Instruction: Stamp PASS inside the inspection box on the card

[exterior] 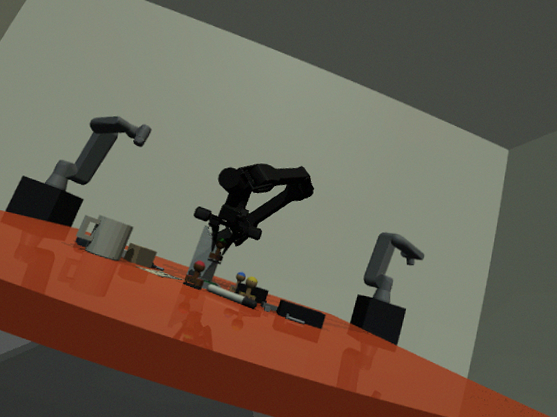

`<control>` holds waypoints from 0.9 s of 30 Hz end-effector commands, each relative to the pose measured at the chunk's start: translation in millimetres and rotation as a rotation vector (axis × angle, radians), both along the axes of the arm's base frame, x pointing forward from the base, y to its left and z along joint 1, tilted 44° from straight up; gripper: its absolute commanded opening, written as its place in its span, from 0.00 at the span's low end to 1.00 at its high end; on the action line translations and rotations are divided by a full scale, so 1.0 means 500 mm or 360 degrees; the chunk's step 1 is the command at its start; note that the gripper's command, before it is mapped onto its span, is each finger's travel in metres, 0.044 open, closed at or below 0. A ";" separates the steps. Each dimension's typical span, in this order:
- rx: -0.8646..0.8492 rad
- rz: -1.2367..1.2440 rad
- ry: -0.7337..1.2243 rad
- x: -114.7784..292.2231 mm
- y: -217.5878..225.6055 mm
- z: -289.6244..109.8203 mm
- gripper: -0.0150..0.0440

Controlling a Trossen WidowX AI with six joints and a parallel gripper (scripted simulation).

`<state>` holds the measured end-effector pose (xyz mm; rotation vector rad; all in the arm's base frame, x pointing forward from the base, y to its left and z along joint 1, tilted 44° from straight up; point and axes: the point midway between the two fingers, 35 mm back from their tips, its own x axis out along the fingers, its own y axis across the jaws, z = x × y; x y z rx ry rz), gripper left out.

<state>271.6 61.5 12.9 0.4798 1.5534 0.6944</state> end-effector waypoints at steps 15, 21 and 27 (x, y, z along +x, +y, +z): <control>0.0002 -0.0008 -0.0005 0.004 0.016 -0.007 0.25; 0.0001 -0.0008 -0.0006 0.003 0.021 -0.013 0.25; 0.0001 -0.0008 -0.0006 0.003 0.027 -0.019 0.25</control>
